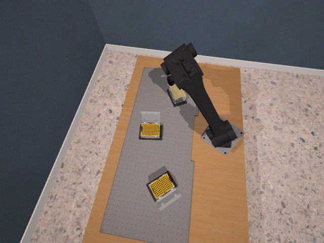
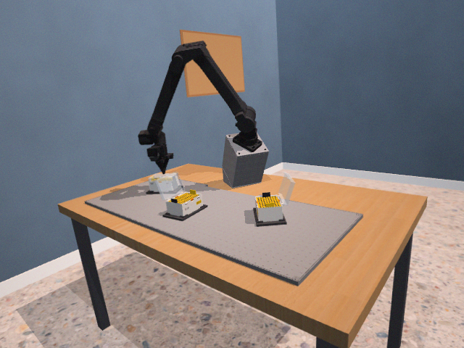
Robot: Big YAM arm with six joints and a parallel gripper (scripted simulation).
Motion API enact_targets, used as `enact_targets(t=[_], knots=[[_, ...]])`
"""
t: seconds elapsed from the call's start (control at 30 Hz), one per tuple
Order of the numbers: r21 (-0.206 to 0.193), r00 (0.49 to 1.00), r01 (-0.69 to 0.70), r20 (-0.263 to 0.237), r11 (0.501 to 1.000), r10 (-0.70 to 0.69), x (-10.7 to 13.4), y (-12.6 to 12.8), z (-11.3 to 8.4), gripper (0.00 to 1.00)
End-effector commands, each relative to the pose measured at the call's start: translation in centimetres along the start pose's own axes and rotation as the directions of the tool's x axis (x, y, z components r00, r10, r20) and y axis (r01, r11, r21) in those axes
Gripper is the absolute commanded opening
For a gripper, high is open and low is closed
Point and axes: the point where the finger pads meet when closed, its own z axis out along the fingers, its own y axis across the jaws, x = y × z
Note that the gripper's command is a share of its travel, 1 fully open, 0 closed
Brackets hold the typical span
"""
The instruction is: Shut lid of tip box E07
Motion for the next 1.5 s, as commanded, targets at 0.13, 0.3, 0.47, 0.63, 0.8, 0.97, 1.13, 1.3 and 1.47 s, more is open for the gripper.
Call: enact_targets(t=[0.13, 0.3, 0.47, 0.63, 0.8, 0.97, 1.13, 1.3, 1.47], knots=[[-0.028, 1.000, -0.002, -0.002, 1.000, 0.002, 0.0, 1.2, 2.0, 0.00], [-0.028, 1.000, -0.002, -0.002, 1.000, 0.002, 0.0, 1.2, 2.0, 0.00], [-0.028, 1.000, -0.002, -0.002, 1.000, 0.002, 0.0, 1.2, 2.0, 0.00], [-0.028, 1.000, -0.002, -0.002, 1.000, 0.002, 0.0, 1.2, 2.0, 0.00], [-0.028, 1.000, -0.002, -0.002, 1.000, 0.002, 0.0, 1.2, 2.0, 0.00], [-0.028, 1.000, -0.002, -0.002, 1.000, 0.002, 0.0, 1.2, 2.0, 0.00], [-0.028, 1.000, -0.002, -0.002, 1.000, 0.002, 0.0, 1.2, 2.0, 0.00], [-0.040, 1.000, -0.005, -0.001, 0.999, 0.005, 0.5, 1.5, 0.8, 0.00], [0.000, 1.000, -0.003, 0.003, 1.000, 0.003, 0.4, 0.4, -1.4, 0.00]])
